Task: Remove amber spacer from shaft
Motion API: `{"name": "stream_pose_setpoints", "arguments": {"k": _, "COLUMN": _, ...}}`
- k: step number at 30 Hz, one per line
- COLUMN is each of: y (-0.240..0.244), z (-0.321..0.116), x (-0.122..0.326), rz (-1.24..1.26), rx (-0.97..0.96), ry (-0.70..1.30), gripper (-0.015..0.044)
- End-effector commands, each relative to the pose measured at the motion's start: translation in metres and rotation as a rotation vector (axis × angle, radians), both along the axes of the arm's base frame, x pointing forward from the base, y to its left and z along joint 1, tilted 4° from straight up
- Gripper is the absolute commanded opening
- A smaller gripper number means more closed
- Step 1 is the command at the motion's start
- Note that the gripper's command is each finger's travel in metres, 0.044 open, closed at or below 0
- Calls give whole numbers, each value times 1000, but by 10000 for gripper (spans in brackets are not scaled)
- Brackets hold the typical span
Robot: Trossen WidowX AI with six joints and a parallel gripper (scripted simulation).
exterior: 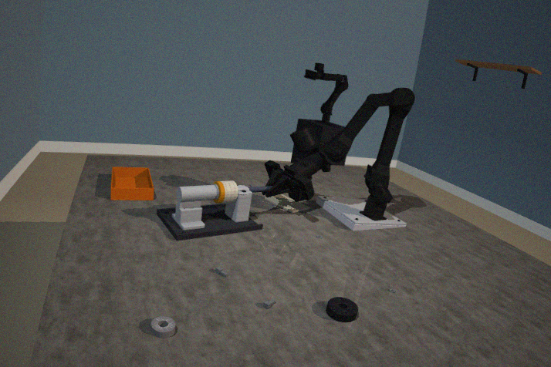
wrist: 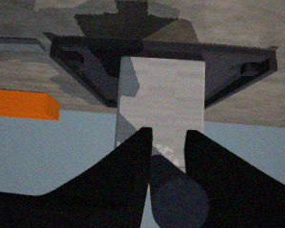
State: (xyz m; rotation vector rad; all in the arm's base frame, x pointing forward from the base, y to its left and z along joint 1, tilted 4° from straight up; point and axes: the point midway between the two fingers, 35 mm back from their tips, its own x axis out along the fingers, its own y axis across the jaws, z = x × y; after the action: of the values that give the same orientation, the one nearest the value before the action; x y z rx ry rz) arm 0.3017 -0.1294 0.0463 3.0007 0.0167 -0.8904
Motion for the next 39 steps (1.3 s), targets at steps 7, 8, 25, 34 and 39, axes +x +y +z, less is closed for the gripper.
{"name": "stream_pose_setpoints", "arguments": {"k": 7, "y": 0, "z": 0, "x": -2, "rz": 4, "rx": -4, "ry": 0, "gripper": 0}}
{"name": "stream_pose_setpoints", "arguments": {"k": 8, "y": 0, "z": 0, "x": -2, "rz": 4, "rx": -4, "ry": 0, "gripper": 0}}
{"name": "stream_pose_setpoints", "arguments": {"k": 25, "y": 0, "z": 0, "x": -4, "rz": 4, "rx": -4, "ry": 0, "gripper": 0}}
{"name": "stream_pose_setpoints", "arguments": {"k": 34, "y": 0, "z": 0, "x": -5, "rz": 4, "rx": -4, "ry": 1, "gripper": 0}}
{"name": "stream_pose_setpoints", "arguments": {"k": 39, "y": 0, "z": 0, "x": -5, "rz": 4, "rx": -4, "ry": 1, "gripper": 0}}
